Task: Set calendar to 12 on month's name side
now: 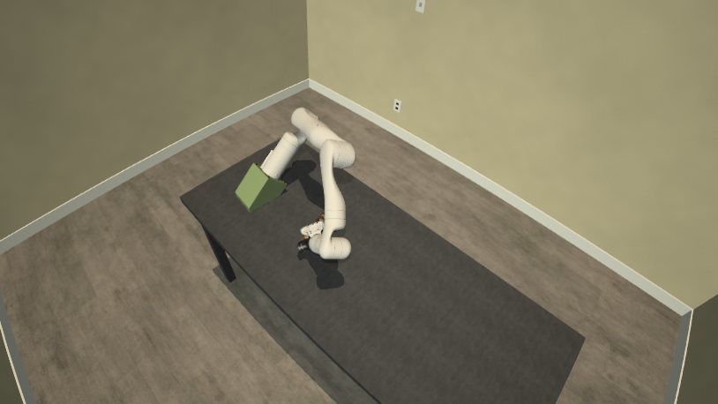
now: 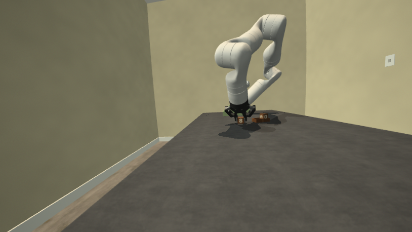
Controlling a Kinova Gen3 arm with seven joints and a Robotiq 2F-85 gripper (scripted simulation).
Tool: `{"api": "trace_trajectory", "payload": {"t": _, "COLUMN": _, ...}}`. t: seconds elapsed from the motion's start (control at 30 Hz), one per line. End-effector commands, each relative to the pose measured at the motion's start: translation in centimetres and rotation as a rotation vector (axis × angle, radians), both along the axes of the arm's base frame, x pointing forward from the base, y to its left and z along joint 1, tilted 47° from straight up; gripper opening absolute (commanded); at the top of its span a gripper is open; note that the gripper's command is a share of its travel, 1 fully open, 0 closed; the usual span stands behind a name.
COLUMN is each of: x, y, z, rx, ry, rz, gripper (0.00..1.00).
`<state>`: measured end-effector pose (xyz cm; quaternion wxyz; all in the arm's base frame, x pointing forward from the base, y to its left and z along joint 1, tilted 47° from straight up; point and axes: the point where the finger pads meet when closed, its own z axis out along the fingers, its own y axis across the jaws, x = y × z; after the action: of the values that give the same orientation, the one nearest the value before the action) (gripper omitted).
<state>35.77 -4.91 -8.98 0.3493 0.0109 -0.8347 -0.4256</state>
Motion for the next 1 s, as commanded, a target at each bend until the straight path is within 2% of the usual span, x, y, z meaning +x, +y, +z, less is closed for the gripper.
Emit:
{"api": "trace_trajectory", "payload": {"t": 0.0, "x": 0.04, "y": -0.09, "z": 0.05, "rx": -0.001, "ry": -0.001, "rz": -0.001, "gripper": 0.26}}
{"api": "trace_trajectory", "payload": {"t": 0.77, "x": 0.04, "y": -0.09, "z": 0.05, "rx": -0.001, "ry": -0.001, "rz": -0.001, "gripper": 0.26}}
{"api": "trace_trajectory", "payload": {"t": 0.9, "x": 0.04, "y": -0.09, "z": 0.05, "rx": -0.001, "ry": -0.001, "rz": -0.001, "gripper": 0.34}}
{"api": "trace_trajectory", "payload": {"t": 0.97, "x": 0.04, "y": -0.09, "z": 0.05, "rx": -0.001, "ry": -0.001, "rz": -0.001, "gripper": 0.34}}
